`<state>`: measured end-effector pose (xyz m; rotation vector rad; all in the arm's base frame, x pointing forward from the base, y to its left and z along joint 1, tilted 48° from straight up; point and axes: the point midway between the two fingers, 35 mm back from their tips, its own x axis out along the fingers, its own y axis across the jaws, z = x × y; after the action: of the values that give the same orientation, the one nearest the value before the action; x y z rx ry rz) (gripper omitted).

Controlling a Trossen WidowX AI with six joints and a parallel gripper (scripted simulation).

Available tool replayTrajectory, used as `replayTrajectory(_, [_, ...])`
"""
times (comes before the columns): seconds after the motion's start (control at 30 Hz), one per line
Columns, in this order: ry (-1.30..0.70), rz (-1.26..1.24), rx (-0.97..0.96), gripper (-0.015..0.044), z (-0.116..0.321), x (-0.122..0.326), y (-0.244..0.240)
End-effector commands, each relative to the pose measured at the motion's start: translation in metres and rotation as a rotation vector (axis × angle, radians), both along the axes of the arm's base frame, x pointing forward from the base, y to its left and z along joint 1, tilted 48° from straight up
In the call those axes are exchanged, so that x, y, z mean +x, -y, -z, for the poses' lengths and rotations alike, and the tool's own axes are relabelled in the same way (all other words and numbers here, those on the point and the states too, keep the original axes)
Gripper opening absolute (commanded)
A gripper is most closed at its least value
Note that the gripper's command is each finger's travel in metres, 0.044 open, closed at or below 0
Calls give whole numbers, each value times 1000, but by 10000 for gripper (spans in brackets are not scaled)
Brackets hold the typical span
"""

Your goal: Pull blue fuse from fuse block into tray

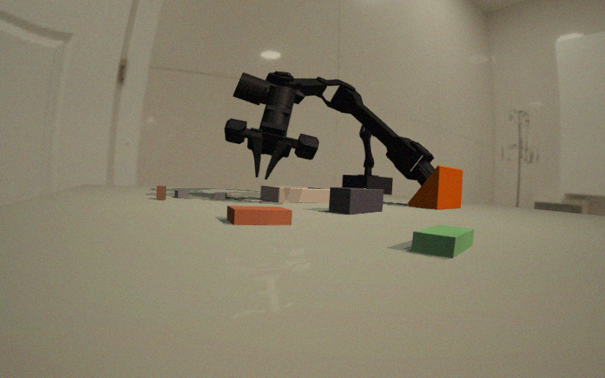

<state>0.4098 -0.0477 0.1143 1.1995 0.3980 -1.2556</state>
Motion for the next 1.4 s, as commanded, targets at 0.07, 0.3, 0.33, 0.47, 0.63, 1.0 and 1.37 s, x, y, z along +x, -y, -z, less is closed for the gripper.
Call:
replayTrajectory(0.07, [-287, -117, -98, 70, 54, -34, -62])
replayTrajectory(0.3, [-606, -282, -336, 70, 95, -86, -119])
replayTrajectory(0.33, [-625, -294, -357, 70, 97, -90, -122])
replayTrajectory(0.47, [-632, -298, -364, 70, 97, -91, -123])
replayTrajectory(0.63, [-632, -298, -363, 70, 99, -90, -121])
replayTrajectory(1.0, [-632, -298, -364, 70, 106, -90, -113])
replayTrajectory(1.37, [-632, -298, -364, 70, 114, -90, -106])
